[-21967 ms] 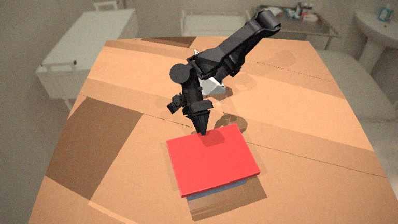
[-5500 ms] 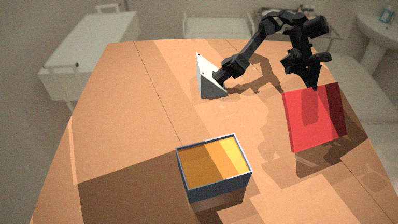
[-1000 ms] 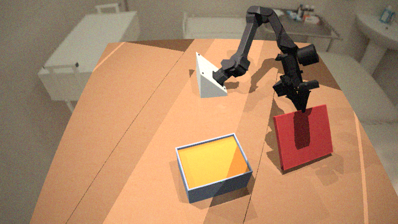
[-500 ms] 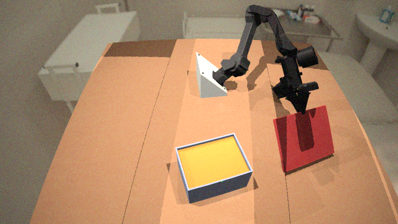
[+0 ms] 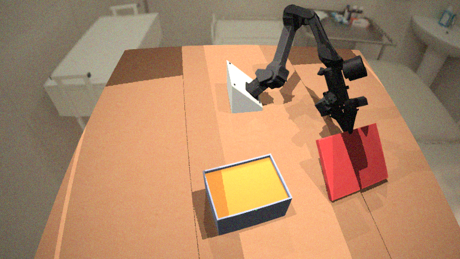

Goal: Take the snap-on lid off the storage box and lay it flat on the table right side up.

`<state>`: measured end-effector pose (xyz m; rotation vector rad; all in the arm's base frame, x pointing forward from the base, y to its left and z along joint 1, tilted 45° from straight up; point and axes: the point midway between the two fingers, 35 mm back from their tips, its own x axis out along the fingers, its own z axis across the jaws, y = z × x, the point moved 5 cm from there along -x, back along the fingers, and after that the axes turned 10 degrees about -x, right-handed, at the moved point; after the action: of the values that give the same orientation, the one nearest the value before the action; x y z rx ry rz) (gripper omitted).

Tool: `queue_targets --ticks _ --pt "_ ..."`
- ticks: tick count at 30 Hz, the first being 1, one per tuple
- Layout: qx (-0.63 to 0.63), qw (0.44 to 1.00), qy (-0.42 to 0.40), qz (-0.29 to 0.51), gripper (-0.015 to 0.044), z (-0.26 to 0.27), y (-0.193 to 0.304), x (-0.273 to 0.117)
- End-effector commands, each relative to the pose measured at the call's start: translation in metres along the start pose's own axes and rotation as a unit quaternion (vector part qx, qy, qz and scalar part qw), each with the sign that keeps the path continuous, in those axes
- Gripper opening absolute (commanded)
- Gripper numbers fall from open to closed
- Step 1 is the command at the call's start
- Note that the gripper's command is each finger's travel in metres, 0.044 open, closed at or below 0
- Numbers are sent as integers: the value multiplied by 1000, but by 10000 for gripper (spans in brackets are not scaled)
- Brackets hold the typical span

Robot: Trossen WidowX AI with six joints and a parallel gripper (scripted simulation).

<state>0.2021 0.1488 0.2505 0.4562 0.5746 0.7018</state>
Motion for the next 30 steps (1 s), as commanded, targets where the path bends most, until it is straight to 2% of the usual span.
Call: queue_targets --ticks 1,30 --pt "2 1000 11 1 0 -8 -1 4" --pt "3 1000 10 1 0 -26 2 18"
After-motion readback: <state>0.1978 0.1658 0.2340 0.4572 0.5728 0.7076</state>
